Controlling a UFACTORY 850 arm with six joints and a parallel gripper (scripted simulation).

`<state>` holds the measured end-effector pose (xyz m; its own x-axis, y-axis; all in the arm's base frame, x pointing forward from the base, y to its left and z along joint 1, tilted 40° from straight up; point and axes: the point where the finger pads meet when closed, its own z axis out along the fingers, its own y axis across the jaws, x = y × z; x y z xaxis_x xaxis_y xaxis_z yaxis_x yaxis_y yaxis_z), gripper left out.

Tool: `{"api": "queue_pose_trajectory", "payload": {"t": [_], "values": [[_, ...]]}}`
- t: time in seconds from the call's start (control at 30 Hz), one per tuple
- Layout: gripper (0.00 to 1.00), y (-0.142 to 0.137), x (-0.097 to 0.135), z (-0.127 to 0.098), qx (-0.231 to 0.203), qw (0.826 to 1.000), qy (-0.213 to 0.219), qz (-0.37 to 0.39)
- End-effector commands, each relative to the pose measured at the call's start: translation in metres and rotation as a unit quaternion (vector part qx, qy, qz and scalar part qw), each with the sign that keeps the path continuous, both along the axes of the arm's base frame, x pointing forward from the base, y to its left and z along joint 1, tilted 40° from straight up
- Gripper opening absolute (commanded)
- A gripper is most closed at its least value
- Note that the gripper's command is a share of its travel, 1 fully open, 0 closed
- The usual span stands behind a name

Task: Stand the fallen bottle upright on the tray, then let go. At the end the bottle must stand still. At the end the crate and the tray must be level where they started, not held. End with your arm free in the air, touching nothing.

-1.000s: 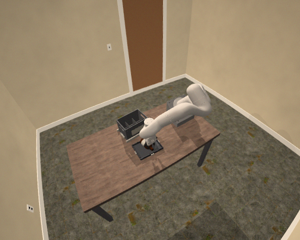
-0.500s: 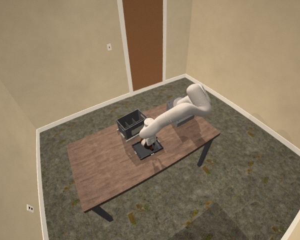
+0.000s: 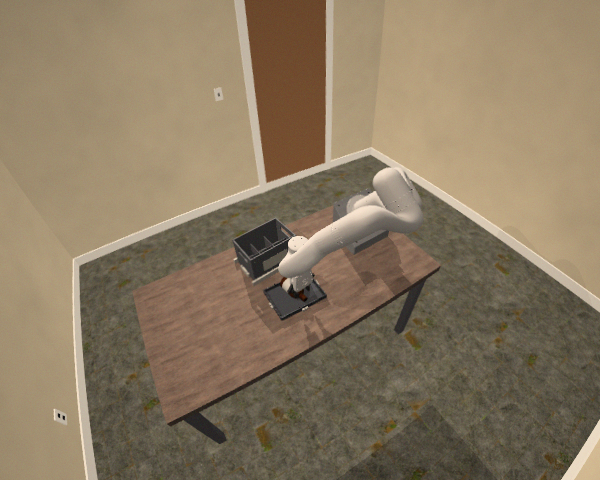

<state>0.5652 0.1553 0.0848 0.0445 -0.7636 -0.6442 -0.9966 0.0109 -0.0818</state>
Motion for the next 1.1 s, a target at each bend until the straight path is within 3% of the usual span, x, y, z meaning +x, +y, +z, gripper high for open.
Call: {"api": "queue_pose_trajectory", "payload": {"t": [0.0, 1.07], "values": [[0.65, -0.0004, 0.0008, 0.0006, 0.0, 1.0, -0.001, 0.0], [0.65, 0.0034, 0.0012, -0.0038, 0.0, 1.0, -0.001, 0.0]]}}
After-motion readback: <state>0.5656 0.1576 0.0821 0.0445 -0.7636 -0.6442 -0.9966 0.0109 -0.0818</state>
